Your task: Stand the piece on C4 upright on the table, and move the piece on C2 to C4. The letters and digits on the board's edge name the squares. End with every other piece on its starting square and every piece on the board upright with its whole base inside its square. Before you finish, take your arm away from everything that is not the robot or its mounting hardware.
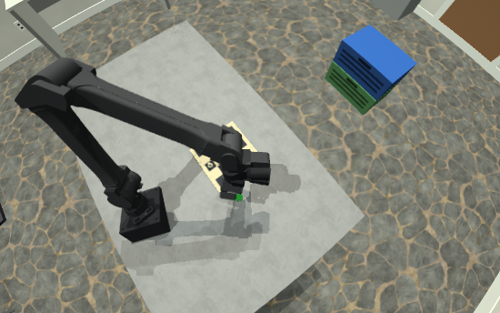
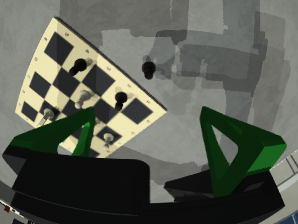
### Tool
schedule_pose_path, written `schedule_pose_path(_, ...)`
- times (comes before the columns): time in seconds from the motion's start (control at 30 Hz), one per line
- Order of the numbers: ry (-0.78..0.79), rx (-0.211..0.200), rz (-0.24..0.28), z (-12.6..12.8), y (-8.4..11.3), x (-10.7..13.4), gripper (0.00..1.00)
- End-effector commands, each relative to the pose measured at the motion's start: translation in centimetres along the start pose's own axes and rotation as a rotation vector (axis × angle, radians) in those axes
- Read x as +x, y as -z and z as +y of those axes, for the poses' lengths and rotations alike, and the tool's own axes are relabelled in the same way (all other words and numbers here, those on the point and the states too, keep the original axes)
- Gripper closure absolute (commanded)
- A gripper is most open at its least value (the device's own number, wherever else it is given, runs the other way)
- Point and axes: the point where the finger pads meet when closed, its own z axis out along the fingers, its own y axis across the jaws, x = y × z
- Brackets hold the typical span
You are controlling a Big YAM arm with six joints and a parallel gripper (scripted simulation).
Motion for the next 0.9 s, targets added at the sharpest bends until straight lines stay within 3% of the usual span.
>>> schedule_pose_path(0.0,0.017,-0.008,-0.069,0.5,2.6,-2.8,0.0)
schedule_pose_path(0.63,0.017,-0.008,-0.069,0.5,2.6,-2.8,0.0)
schedule_pose_path(0.7,0.077,-0.006,-0.078,2.1,2.9,-2.3,0.0)
schedule_pose_path(0.77,0.077,-0.006,-0.078,2.1,2.9,-2.3,0.0)
schedule_pose_path(0.8,0.123,-0.006,-0.078,2.7,2.9,-1.9,0.0)
schedule_pose_path(0.83,0.177,0.0,-0.029,2.5,1.2,0.7,0.0)
schedule_pose_path(0.87,0.278,0.001,-0.028,3.7,1.2,1.6,0.0)
